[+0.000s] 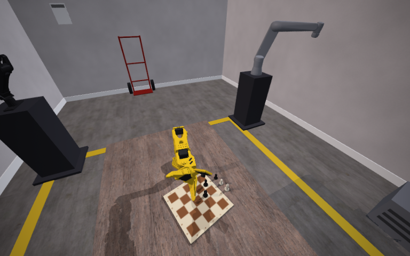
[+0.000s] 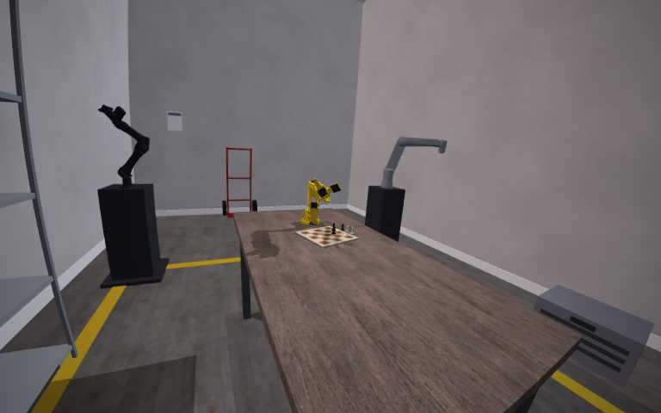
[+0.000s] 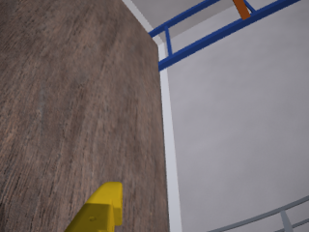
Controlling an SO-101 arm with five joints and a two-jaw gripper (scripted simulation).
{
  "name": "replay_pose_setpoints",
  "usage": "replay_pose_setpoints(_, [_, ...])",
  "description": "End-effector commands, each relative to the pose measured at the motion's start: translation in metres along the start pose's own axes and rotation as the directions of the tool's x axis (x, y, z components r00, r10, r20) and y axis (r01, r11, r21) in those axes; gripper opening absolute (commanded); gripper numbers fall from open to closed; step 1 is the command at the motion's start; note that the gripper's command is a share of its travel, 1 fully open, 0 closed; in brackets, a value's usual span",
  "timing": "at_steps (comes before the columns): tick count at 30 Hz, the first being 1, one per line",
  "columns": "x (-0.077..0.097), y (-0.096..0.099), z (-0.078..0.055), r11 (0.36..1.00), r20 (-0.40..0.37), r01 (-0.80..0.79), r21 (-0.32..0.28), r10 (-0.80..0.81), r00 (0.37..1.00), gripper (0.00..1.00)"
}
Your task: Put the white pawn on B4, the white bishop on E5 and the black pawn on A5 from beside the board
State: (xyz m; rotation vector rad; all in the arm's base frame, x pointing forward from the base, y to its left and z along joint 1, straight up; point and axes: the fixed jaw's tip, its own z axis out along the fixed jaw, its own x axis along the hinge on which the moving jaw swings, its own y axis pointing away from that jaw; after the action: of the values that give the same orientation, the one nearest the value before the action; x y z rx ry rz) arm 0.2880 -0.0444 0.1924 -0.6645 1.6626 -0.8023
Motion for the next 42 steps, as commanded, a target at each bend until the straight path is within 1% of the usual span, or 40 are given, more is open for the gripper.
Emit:
replay_pose_setpoints(1, [-0.010, 0.013, -0.014, 0.995, 0.006, -0.066, -0.075, 0.067, 0.998, 0.76])
replay_pose_setpoints(2, [-0.010, 0.013, -0.014, 0.995, 0.006, -0.066, -0.075, 0.067, 0.998, 0.76])
replay_pose_setpoints(3, [-0.015, 0.017, -0.021, 0.990, 0.010, -0.097, -0.105, 0.099, 0.995, 0.74])
replay_pose_setpoints(6, [-0.015, 0.017, -0.021, 0.990, 0.010, -0.097, -0.105, 0.098, 0.995, 0.74])
replay_pose_setpoints(7, [-0.019, 0.022, -0.028, 0.983, 0.012, -0.127, -0.134, 0.130, 0.991, 0.72])
replay_pose_setpoints(8, [-0.019, 0.022, -0.028, 0.983, 0.012, -0.127, -0.134, 0.130, 0.991, 0.72])
replay_pose_setpoints(9, [-0.023, 0.027, -0.035, 0.974, 0.012, -0.157, -0.164, 0.161, 0.987, 0.71])
replay_pose_setpoints(10, [-0.023, 0.027, -0.035, 0.974, 0.012, -0.157, -0.164, 0.161, 0.987, 0.71])
replay_pose_setpoints(11, [-0.027, 0.031, -0.042, 0.963, 0.009, -0.186, -0.194, 0.191, 0.981, 0.69])
replay_pose_setpoints(12, [-0.027, 0.031, -0.042, 0.963, 0.009, -0.186, -0.194, 0.191, 0.981, 0.69])
replay_pose_setpoints(13, [-0.030, 0.036, -0.050, 0.951, 0.005, -0.214, -0.224, 0.221, 0.975, 0.68])
replay_pose_setpoints(15, [-0.030, 0.036, -0.050, 0.951, 0.005, -0.214, -0.224, 0.221, 0.975, 0.68])
replay_pose_setpoints(16, [-0.033, 0.040, -0.057, 0.937, -0.001, -0.241, -0.253, 0.249, 0.969, 0.66])
replay_pose_setpoints(17, [-0.033, 0.040, -0.057, 0.937, -0.001, -0.241, -0.253, 0.249, 0.969, 0.66])
replay_pose_setpoints(18, [-0.035, 0.045, -0.065, 0.922, -0.009, -0.267, -0.281, 0.275, 0.961, 0.64])
replay_pose_setpoints(19, [-0.035, 0.045, -0.065, 0.922, -0.009, -0.267, -0.281, 0.275, 0.961, 0.64])
replay_pose_setpoints(20, [-0.037, 0.049, -0.073, 0.905, -0.019, -0.292, -0.309, 0.301, 0.954, 0.63])
replay_pose_setpoints(23, [-0.037, 0.049, -0.073, 0.905, -0.019, -0.292, -0.309, 0.301, 0.954, 0.63])
replay_pose_setpoints(25, [-0.039, 0.058, -0.087, 0.870, -0.042, -0.338, -0.360, 0.347, 0.937, 0.60])
replay_pose_setpoints(27, [-0.039, 0.058, -0.087, 0.870, -0.042, -0.338, -0.360, 0.347, 0.937, 0.60])
replay_pose_setpoints(28, [-0.040, 0.062, -0.095, 0.851, -0.056, -0.359, -0.383, 0.367, 0.929, 0.58])
replay_pose_setpoints(29, [-0.040, 0.062, -0.095, 0.851, -0.056, -0.359, -0.383, 0.367, 0.929, 0.58])
replay_pose_setpoints(30, [-0.040, 0.066, -0.102, 0.832, -0.071, -0.380, -0.405, 0.385, 0.920, 0.57])
replay_pose_setpoints(31, [-0.040, 0.066, -0.102, 0.832, -0.071, -0.380, -0.405, 0.385, 0.920, 0.57])
replay_pose_setpoints(32, [-0.040, 0.070, -0.108, 0.812, -0.086, -0.399, -0.426, 0.402, 0.911, 0.55])
replay_pose_setpoints(33, [-0.040, 0.070, -0.108, 0.812, -0.086, -0.399, -0.426, 0.402, 0.911, 0.55])
replay_pose_setpoints(34, [-0.039, 0.074, -0.115, 0.793, -0.101, -0.416, -0.445, 0.417, 0.903, 0.54])
replay_pose_setpoints(35, [-0.039, 0.074, -0.115, 0.793, -0.101, -0.416, -0.445, 0.417, 0.903, 0.54])
replay_pose_setpoints(36, [-0.038, 0.077, -0.121, 0.774, -0.117, -0.433, -0.462, 0.431, 0.895, 0.53])
replay_pose_setpoints(37, [-0.038, 0.077, -0.121, 0.774, -0.117, -0.433, -0.462, 0.431, 0.895, 0.53])
replay_pose_setpoints(38, [-0.037, 0.080, -0.127, 0.755, -0.133, -0.449, -0.478, 0.443, 0.887, 0.51])
replay_pose_setpoints(40, [-0.037, 0.080, -0.127, 0.755, -0.133, -0.449, -0.478, 0.443, 0.887, 0.51])
replay_pose_setpoints(42, [-0.035, 0.087, -0.138, 0.719, -0.165, -0.477, -0.505, 0.462, 0.872, 0.49])
